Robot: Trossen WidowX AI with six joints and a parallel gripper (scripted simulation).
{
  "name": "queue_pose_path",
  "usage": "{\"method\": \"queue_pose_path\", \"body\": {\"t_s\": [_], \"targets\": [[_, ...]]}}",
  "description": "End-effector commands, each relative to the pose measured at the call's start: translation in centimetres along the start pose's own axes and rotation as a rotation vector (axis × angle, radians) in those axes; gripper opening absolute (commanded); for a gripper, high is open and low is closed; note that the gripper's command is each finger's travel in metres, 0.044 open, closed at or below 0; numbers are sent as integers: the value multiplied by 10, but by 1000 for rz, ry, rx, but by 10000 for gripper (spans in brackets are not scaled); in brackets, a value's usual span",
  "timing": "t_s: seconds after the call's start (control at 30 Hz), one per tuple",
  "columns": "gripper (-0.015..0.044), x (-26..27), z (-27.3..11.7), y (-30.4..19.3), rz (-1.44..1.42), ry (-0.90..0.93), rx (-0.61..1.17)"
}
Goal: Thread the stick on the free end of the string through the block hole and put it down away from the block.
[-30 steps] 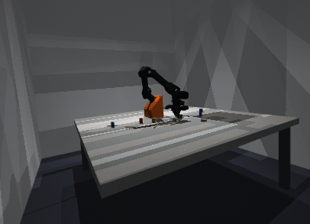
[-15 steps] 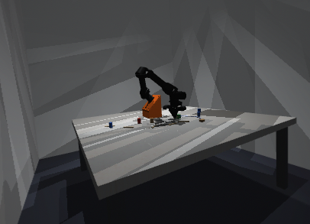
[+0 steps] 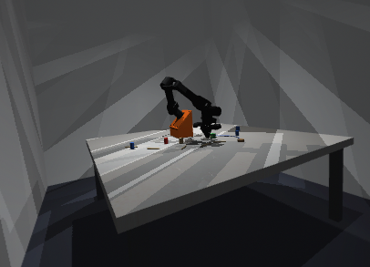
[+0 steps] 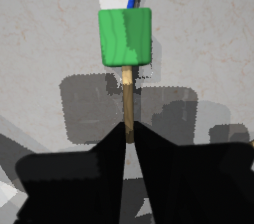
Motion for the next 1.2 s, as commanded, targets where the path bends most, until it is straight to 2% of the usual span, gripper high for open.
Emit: {"method": "queue_pose_path", "body": {"t_s": [0.0, 1.17], "targets": [[0, 0, -2, -6, 0, -1, 5], [0, -1, -5, -40, 22, 32, 4]]}}
Point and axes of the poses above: the point midway between the two fingers, 35 mm back from their tips, its own z axis out along the fingers, its own x axis across the jaws, y = z × x, the point moved 8 cm from there along -z, back along the fingers, and after that the axes turned 3 degrees about -z, right-handed, at the moved point
